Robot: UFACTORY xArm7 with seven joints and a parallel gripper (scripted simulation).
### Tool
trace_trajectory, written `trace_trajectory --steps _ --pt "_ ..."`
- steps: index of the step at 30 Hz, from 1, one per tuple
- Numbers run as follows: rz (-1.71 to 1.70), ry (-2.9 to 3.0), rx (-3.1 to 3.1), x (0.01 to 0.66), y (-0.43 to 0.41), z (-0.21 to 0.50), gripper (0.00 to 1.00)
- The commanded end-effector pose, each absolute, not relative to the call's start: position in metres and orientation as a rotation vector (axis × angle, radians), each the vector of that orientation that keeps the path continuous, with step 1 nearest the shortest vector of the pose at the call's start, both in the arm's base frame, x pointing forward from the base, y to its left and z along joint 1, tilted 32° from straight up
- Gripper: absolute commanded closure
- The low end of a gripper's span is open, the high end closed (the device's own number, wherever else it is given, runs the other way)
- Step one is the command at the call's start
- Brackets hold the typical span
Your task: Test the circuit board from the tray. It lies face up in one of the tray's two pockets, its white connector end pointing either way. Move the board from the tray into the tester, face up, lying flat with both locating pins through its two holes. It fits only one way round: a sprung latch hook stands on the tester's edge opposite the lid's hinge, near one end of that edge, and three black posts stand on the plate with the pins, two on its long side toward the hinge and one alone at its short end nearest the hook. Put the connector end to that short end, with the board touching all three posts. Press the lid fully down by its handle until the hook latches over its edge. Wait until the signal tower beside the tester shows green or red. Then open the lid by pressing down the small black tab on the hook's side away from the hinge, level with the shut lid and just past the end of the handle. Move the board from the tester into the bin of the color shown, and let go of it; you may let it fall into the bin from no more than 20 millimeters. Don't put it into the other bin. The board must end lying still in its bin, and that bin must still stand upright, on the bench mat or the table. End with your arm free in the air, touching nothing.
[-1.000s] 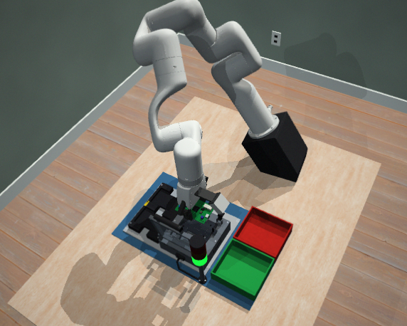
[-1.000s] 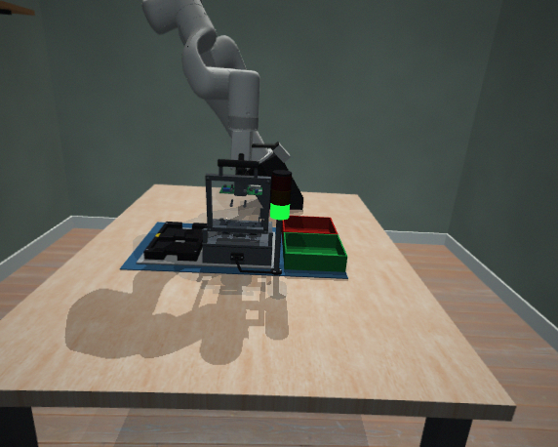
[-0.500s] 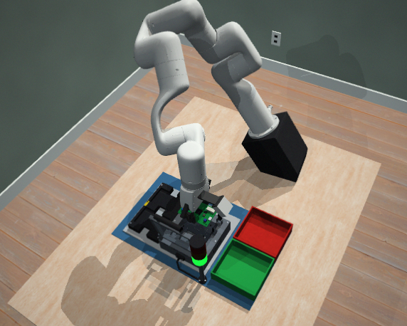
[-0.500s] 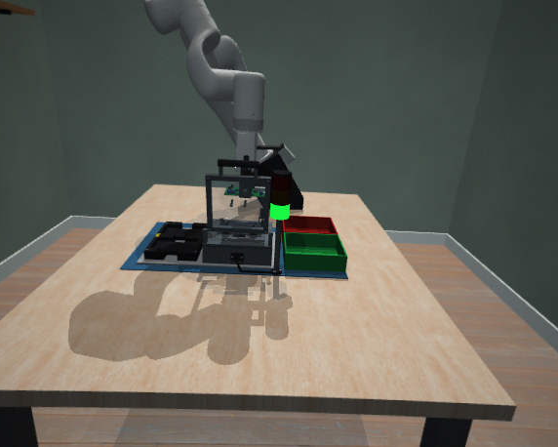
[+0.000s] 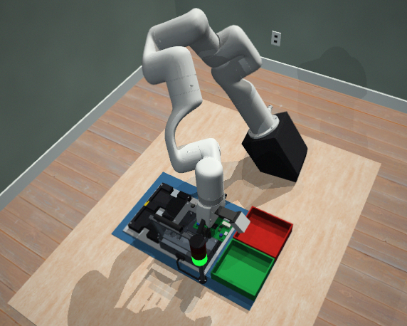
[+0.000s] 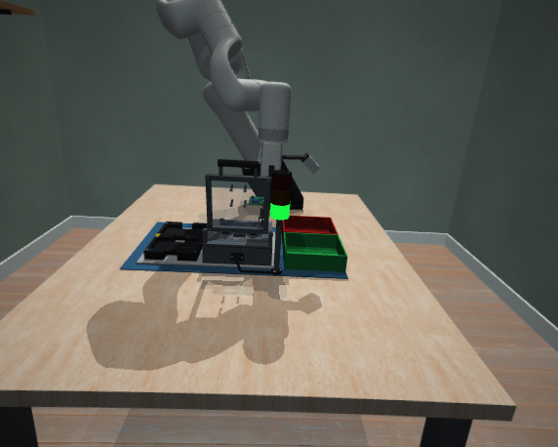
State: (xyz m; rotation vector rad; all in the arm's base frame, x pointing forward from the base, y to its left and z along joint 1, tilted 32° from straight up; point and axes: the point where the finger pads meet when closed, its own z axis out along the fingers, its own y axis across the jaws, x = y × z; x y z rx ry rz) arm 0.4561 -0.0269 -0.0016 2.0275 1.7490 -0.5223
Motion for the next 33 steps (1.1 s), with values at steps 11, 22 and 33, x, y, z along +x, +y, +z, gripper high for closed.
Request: trace_trajectory --steps 11,22,33 --pt "-0.52 1.749 2.025 0.492 0.031 -0.07 0.21" --pt "-0.52 1.749 2.025 0.503 0.052 -0.095 0.21" --pt "-0.52 1.749 2.025 0.504 0.053 -0.097 0.21"
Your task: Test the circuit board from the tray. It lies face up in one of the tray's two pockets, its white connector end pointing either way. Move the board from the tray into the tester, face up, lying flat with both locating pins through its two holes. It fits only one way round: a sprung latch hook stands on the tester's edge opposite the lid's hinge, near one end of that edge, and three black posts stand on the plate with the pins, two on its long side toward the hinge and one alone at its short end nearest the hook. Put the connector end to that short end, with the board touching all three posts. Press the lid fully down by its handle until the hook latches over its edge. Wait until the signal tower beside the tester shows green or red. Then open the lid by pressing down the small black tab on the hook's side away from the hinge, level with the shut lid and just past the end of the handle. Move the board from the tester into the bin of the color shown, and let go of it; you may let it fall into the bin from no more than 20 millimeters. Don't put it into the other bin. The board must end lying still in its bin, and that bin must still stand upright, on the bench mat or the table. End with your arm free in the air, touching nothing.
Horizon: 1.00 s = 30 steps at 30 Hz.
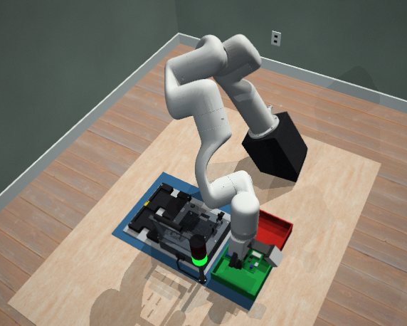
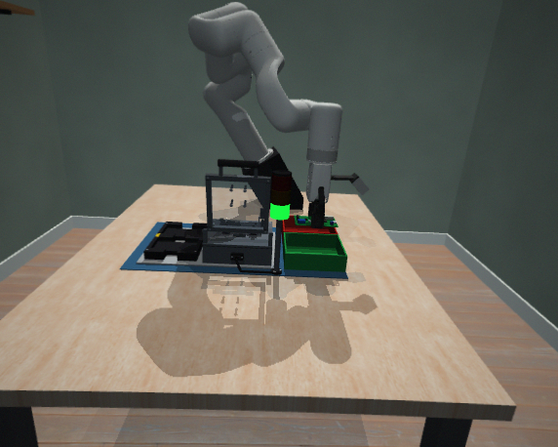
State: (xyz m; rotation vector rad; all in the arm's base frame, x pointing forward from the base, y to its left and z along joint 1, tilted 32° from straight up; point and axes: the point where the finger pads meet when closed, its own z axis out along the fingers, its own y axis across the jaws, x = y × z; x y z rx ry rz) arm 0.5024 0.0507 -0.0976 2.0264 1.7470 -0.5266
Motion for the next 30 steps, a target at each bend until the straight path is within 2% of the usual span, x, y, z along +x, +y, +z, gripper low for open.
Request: trace_trajectory --steps 1,30 --pt "-0.52 1.749 2.025 0.504 0.053 -0.097 0.21" --pt "-0.52 1.749 2.025 0.504 0.033 -0.13 0.21"
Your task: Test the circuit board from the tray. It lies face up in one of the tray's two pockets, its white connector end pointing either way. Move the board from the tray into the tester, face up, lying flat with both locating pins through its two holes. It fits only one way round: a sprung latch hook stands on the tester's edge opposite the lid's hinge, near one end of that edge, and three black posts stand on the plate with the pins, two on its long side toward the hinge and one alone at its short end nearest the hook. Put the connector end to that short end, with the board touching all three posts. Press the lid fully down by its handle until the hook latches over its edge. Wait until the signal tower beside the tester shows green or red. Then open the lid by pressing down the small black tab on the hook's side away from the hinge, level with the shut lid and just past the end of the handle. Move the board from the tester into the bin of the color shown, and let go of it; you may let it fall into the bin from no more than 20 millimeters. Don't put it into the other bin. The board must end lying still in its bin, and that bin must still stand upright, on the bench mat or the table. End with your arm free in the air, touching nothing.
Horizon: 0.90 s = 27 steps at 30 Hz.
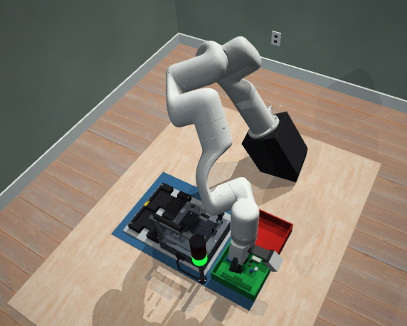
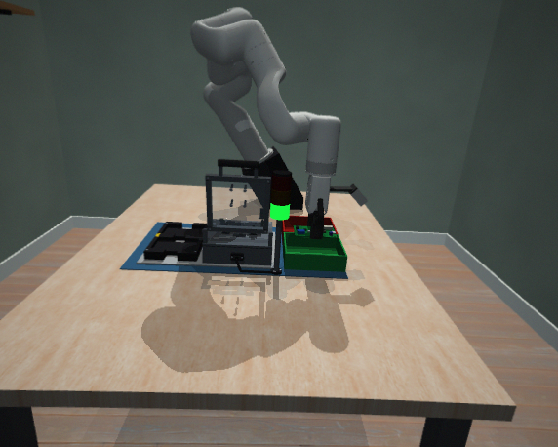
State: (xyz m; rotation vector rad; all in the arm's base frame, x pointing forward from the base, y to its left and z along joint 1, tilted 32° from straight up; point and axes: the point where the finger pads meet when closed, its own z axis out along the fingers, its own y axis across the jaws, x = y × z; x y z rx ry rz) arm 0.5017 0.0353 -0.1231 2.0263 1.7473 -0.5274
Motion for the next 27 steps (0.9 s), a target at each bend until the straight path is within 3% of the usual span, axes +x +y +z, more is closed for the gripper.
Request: trace_trajectory --steps 1,27 --pt "-0.52 1.749 2.025 0.504 0.031 -0.133 0.21" --pt "-0.52 1.749 2.025 0.503 0.004 -0.176 0.21"
